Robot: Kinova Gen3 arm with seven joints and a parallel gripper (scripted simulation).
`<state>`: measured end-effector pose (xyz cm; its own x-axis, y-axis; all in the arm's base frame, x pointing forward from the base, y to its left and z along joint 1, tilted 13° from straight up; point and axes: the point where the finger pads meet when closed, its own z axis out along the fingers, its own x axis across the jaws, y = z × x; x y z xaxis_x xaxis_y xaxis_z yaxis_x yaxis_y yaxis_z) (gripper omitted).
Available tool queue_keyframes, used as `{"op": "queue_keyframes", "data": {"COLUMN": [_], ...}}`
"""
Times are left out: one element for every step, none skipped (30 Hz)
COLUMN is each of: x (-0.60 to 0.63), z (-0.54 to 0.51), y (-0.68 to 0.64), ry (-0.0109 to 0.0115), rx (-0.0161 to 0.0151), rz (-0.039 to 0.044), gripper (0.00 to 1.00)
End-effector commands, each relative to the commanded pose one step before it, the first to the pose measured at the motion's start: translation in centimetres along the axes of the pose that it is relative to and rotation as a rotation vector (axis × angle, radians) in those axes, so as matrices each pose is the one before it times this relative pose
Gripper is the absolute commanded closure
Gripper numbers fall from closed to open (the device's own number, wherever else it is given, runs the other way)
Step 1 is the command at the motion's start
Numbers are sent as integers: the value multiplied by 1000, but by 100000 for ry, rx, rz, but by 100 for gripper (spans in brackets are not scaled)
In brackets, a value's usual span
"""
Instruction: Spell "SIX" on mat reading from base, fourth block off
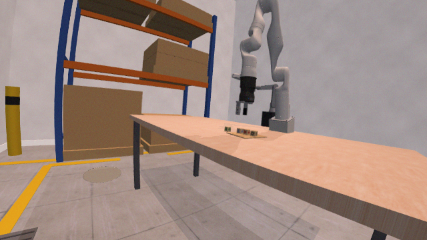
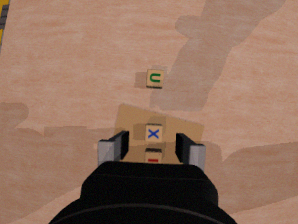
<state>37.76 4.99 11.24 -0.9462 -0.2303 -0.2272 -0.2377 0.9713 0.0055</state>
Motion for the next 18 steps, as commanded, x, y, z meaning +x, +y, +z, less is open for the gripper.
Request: {"op": "queue_keyframes", "data": {"x": [-47,0,0,0,1,-1,0,0,0,1,-1,0,0,0,0,0,0,0], "z": [-64,-52,-94,-144,-198,-255,0,0,-311,-365,-414,-458,-494,-521,-539,-546,-544,-532], "y": [0,-1,-1,0,1,-1,0,0,0,1,-1,0,0,0,1,-1,-1,0], "ry": [-146,0,-1,0,1,-1,0,0,0,1,-1,0,0,0,0,0,0,0], "rx": [-10,1,1,0,-1,2,0,0,-1,-2,1,0,0,-1,-1,1,1,1], "rz": [6,1,1,0,-2,2,0,0,-1,-2,1,0,0,-1,-1,1,1,0], "gripper": [0,0,0,0,0,0,0,0,0,0,0,0,0,0,0,0,0,0]}}
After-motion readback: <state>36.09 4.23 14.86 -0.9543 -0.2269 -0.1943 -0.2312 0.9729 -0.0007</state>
